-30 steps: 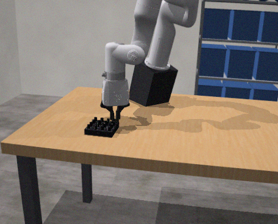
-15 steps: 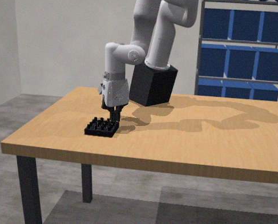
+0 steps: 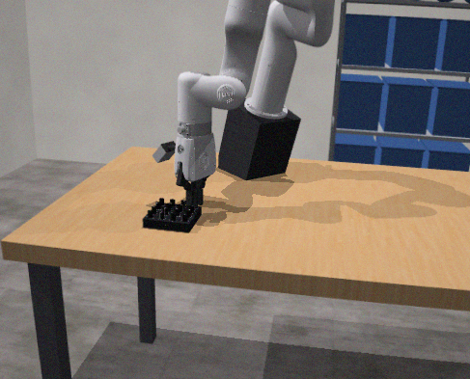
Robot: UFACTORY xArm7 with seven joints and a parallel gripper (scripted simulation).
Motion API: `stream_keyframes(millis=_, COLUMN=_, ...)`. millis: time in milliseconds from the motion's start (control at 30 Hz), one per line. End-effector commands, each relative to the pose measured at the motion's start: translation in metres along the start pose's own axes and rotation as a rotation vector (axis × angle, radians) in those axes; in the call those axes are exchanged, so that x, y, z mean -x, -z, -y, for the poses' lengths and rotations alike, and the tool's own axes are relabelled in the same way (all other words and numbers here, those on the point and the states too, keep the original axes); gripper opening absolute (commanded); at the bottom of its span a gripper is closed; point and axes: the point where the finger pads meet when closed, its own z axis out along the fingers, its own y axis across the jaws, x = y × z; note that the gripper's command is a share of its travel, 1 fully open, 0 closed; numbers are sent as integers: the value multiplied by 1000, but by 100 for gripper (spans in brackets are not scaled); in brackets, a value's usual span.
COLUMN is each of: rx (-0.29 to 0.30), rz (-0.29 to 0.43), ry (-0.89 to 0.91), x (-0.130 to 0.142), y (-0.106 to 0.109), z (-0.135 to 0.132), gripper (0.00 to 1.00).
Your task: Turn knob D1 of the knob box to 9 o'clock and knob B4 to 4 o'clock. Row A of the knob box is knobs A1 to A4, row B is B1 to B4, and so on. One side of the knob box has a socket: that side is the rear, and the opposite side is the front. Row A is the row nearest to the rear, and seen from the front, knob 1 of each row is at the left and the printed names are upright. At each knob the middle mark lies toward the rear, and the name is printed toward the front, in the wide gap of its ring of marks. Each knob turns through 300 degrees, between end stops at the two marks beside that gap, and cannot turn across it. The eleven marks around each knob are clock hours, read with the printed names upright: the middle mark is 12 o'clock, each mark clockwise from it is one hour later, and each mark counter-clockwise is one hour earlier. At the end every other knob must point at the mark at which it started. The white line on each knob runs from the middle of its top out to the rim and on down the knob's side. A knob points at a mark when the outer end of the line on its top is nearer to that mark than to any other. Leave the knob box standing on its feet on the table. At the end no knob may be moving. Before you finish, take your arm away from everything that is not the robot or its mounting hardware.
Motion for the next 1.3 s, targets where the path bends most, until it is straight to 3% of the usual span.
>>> stream_keyframes(millis=0, rx=-14, rz=5, ry=69, x=0, y=1, z=1, gripper=8)
stream_keyframes(millis=533, rx=-15, rz=3, ry=317, x=0, y=1, z=1, gripper=8)
stream_keyframes(millis=1267, rx=-15, rz=2, ry=397, x=0, y=1, z=1, gripper=8)
